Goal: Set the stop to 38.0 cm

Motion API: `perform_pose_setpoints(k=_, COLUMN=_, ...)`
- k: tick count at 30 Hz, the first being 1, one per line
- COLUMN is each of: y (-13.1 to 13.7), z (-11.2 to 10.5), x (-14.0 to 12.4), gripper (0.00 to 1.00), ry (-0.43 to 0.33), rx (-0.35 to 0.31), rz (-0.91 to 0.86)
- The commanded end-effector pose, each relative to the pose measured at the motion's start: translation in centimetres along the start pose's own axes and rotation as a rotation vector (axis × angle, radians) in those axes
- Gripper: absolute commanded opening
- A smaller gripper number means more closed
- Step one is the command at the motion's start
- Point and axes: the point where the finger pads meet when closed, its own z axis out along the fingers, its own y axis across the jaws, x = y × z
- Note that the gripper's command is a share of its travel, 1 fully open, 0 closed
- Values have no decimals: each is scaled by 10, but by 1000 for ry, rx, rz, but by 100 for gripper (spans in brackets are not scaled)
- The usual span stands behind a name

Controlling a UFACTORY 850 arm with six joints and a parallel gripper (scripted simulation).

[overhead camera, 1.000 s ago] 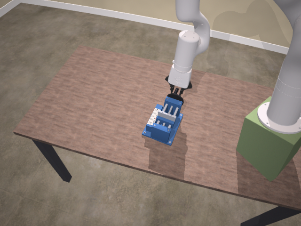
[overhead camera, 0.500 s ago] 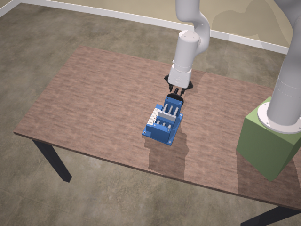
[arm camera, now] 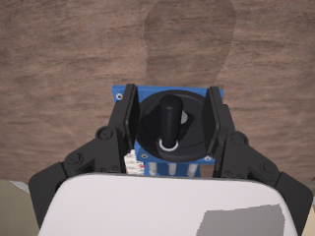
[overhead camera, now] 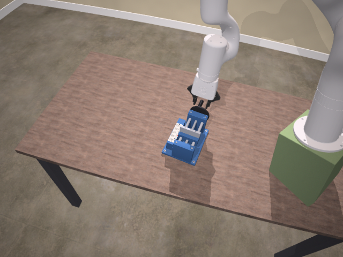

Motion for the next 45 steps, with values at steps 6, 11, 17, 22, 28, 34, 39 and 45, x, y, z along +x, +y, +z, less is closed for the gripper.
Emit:
perform_pose_setpoints(k=6, y=-1, z=-32, x=0, gripper=57, ry=0, rx=1, rz=0)
perform_pose_setpoints(k=11, y=-1, z=-61, x=0, gripper=57, ry=0, rx=1, rz=0)
perform_pose_setpoints(k=17, y=-1, z=-85, x=0, gripper=57, ry=0, rx=1, rz=0)
perform_pose_setpoints(k=22, y=-1, z=-92, x=0, gripper=57, ry=0, rx=1, rz=0)
perform_pose_setpoints(k=28, y=-1, z=-98, x=0, gripper=57, ry=0, rx=1, rz=0)
perform_pose_setpoints(k=34, y=-1, z=-99, x=0, gripper=57, ry=0, rx=1, rz=0)
perform_pose_setpoints(k=39, y=-1, z=-99, x=0, gripper=57, ry=0, rx=1, rz=0)
perform_pose_setpoints(k=45, y=-1, z=-99, x=0, gripper=57, ry=0, rx=1, rz=0)
